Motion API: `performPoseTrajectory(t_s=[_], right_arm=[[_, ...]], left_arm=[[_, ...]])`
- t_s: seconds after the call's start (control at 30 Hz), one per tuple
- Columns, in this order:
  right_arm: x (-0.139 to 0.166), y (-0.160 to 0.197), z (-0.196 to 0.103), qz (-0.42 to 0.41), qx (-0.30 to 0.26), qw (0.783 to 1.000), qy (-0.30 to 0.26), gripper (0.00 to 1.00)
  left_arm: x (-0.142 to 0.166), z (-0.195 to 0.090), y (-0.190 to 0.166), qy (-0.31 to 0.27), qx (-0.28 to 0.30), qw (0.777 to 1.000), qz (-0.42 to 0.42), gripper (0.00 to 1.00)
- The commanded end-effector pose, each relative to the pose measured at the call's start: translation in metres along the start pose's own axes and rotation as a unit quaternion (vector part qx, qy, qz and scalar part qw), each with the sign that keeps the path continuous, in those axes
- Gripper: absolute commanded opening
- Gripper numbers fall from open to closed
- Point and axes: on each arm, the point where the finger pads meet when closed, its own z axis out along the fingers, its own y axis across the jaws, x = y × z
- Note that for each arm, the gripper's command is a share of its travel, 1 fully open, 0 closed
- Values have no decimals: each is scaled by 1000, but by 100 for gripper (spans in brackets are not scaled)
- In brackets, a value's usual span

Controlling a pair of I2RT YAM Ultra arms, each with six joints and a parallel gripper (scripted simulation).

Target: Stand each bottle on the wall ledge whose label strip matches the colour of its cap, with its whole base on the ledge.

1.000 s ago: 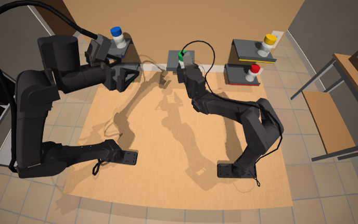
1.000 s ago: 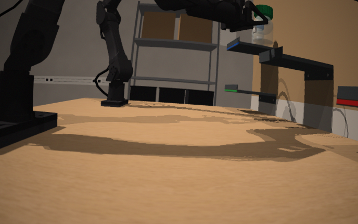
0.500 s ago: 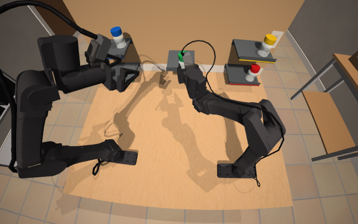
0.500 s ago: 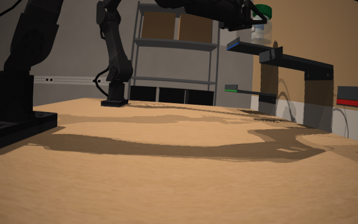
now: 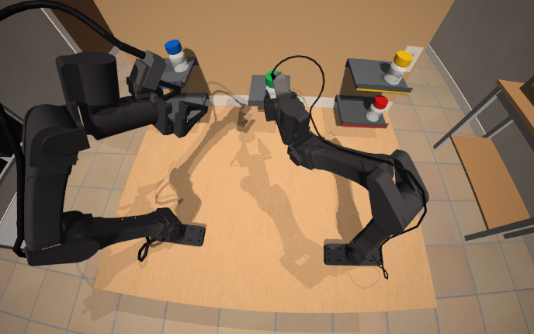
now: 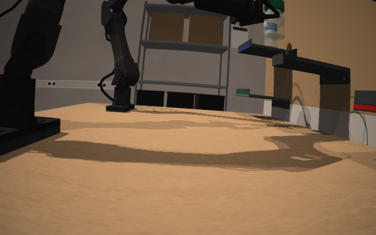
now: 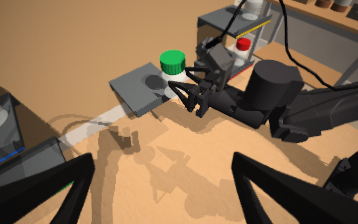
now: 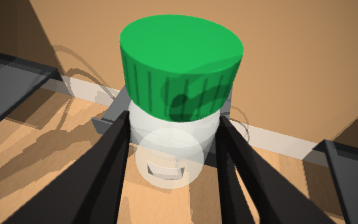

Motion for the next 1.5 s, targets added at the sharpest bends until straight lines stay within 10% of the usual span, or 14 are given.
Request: performPoseTrajectory(t_s=[0.0, 0.67, 1.47], right_arm=[[-35, -2, 10, 24, -1, 999, -44, 50], [-40, -2, 79, 32, 2, 998, -61, 50], [-32, -6, 82, 23, 8, 998, -56, 50]], left_arm=[[-2, 0, 1, 0, -1, 1000, 0, 100], [-2, 0, 1, 0, -1, 1000, 0, 100], [-2, 0, 1, 0, -1, 1000, 0, 100]])
